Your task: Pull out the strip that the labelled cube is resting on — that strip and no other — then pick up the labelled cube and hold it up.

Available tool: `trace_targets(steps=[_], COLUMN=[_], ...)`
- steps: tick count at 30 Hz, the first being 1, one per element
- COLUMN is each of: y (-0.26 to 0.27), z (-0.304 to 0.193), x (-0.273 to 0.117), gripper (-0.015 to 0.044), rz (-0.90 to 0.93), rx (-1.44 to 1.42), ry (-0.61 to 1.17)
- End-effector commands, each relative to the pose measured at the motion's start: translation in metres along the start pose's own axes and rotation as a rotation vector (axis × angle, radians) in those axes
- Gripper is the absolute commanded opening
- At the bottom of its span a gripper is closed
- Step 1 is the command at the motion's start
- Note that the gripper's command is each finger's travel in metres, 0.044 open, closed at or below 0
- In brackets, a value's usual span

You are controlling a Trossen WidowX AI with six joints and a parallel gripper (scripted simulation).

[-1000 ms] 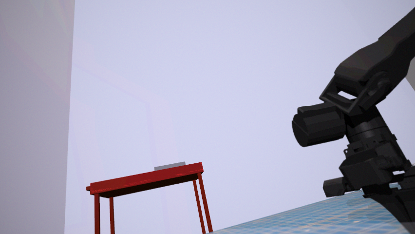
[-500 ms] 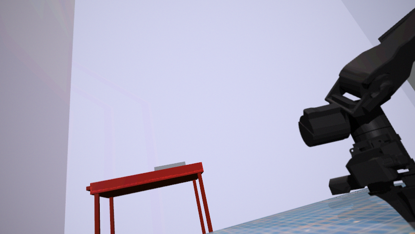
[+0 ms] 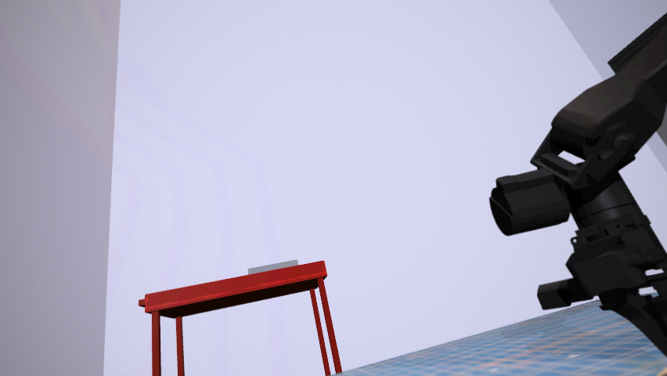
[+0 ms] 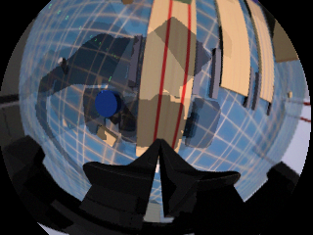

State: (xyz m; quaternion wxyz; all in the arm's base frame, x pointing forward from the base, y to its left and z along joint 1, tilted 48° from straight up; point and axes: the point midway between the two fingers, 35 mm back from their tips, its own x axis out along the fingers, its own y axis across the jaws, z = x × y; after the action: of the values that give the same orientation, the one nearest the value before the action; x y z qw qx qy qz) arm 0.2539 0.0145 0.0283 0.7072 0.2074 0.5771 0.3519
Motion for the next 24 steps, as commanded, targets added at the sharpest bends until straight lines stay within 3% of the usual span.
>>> trace_targets(steps=[1,24], y=[0.002,0.001], z=[-0.016,-0.049], x=[0.006,0.005], gripper=[0.0,0.0], rz=[0.005,0.004], rx=[0.008,0.009], ry=[0.031,0.032])
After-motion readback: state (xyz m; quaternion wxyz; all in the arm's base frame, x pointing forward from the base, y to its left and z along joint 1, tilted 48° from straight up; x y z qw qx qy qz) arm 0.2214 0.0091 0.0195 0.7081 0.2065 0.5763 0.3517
